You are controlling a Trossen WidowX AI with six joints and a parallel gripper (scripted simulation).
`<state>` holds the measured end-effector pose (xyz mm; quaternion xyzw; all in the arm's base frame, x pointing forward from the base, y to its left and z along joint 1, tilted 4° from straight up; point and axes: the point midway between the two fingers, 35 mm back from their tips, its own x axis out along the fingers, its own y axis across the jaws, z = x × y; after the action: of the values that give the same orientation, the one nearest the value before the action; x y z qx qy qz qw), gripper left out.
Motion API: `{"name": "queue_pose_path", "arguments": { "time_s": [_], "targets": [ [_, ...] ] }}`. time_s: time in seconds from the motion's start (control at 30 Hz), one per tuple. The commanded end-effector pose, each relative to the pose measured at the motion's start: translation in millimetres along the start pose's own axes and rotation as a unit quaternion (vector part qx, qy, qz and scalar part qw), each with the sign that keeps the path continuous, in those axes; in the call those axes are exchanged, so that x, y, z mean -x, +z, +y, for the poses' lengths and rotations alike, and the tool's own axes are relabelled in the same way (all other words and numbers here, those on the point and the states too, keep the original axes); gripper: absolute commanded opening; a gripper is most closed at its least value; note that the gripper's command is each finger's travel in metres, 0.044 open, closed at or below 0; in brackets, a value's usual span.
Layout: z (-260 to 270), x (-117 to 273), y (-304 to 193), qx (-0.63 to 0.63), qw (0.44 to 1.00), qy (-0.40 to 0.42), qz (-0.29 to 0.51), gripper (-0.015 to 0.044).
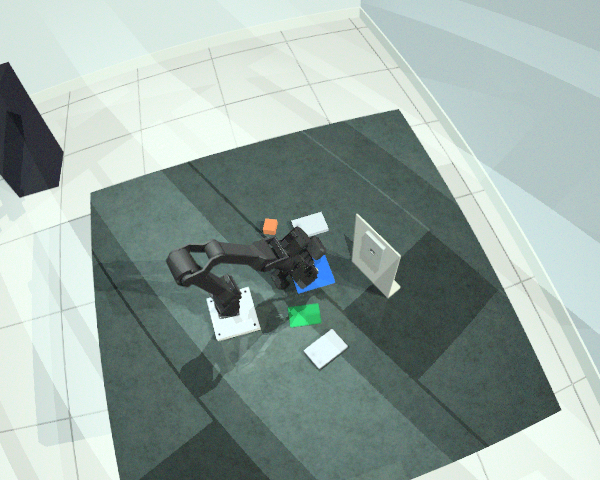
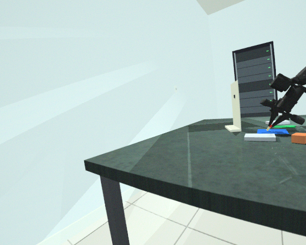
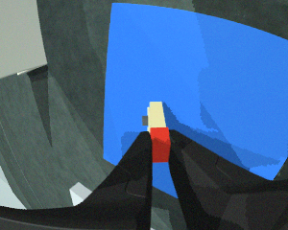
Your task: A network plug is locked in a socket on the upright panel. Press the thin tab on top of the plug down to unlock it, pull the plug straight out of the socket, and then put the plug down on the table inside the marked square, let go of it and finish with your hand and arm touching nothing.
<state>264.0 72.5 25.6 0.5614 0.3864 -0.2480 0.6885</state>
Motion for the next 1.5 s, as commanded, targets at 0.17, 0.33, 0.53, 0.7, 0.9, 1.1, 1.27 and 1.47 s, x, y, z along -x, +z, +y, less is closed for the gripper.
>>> {"name": "queue_pose_path", "arguments": {
  "time_s": [0.17,0.33,0.53,0.7,0.9,1.1,1.27,1.47],
  "targets": [
    [-1.6,-3.7,0.5,0.003,1.0,-0.002,0.002,0.0],
    [0.1,-3.1,0.9,0.0,1.0,0.0,0.0,0.0],
    [0.1,-3.1,0.9,0.0,1.0,0.0,0.0,0.0026],
    [0.1,-3.1,0.9,0.0,1.0,0.0,0.0,0.0156],
    [0.1,-2.6,0.9,0.0,1.0,0.0,0.0,0.0156],
    [0.2,2.2,0.6,0.0,1.0,-0.001,0.0,0.0156],
    [0.2,6.3,0.4,0.001,1.0,-0.001,0.0,0.0156],
    [0.0,11.3,0.1,0.001,1.0,-0.001,0.001,0.0156]
  ]
}}
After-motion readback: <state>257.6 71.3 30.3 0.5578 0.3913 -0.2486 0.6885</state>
